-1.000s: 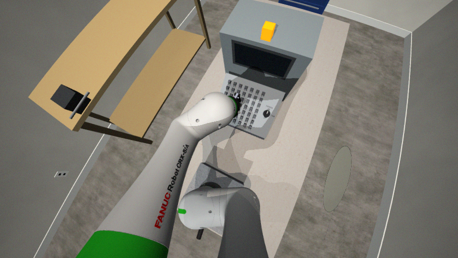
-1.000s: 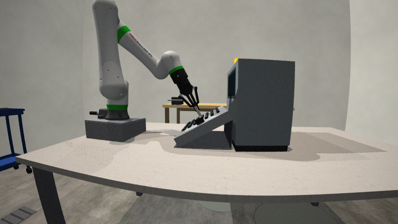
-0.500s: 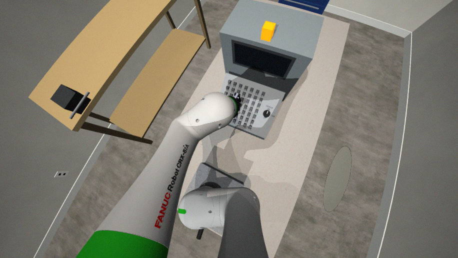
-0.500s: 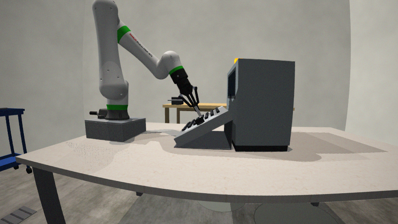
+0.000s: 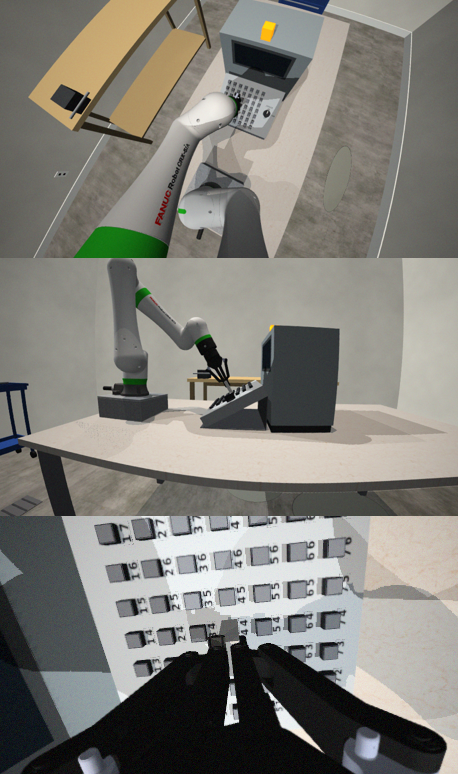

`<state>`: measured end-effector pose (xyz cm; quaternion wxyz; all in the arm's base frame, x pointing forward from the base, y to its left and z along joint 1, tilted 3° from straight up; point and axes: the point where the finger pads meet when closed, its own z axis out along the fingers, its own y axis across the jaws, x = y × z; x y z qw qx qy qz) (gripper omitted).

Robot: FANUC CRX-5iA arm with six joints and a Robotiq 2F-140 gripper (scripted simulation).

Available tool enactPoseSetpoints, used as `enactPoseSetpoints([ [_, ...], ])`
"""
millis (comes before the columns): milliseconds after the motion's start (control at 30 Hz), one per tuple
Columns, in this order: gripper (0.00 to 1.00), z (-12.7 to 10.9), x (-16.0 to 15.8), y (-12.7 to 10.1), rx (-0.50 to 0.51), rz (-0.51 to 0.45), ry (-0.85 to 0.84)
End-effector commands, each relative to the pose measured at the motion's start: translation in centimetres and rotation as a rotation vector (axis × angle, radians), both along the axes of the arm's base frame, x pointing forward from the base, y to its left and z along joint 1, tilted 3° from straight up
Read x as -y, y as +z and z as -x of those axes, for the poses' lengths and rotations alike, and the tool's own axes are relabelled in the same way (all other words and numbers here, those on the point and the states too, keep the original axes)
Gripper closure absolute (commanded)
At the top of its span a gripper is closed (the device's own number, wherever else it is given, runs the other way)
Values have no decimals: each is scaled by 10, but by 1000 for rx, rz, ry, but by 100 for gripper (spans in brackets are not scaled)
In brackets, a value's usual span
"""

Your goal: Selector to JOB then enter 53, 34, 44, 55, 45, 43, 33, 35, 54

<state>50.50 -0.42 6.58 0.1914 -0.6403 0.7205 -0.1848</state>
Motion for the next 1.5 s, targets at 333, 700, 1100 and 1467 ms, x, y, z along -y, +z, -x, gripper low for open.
enactPoseSetpoints([
  [333, 100, -4, 0, -6, 0, 0, 0],
  [700, 100, -5, 0, -9, 0, 0, 0],
  [1100, 100, -5, 0, -9, 0, 0, 0],
  [1467, 100, -5, 0, -9, 0, 0, 0],
])
